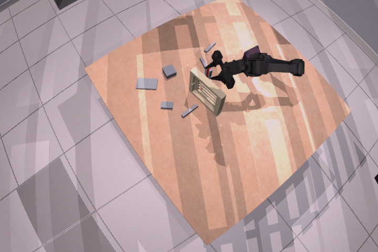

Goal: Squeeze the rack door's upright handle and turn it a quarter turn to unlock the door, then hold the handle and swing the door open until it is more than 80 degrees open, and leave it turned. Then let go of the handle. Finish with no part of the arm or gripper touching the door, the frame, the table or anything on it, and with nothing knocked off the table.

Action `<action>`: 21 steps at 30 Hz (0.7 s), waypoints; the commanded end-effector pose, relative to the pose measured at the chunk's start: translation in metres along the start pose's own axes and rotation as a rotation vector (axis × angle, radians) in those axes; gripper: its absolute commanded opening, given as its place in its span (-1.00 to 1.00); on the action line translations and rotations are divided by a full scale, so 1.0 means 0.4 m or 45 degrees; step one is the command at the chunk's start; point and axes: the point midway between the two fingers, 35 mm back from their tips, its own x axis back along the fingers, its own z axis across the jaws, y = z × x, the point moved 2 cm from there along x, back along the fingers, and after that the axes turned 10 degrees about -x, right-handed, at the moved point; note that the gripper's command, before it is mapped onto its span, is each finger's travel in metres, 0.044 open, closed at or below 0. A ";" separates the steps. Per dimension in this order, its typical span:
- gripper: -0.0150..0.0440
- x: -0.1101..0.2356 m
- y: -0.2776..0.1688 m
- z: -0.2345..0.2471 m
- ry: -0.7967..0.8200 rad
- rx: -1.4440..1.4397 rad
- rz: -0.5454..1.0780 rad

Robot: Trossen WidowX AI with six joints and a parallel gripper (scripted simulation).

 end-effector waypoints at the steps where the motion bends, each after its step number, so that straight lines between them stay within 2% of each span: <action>1: 0.49 -0.029 -0.025 -0.017 0.074 0.000 0.129; 21: 0.49 -0.105 -0.130 -0.066 0.448 -0.098 0.558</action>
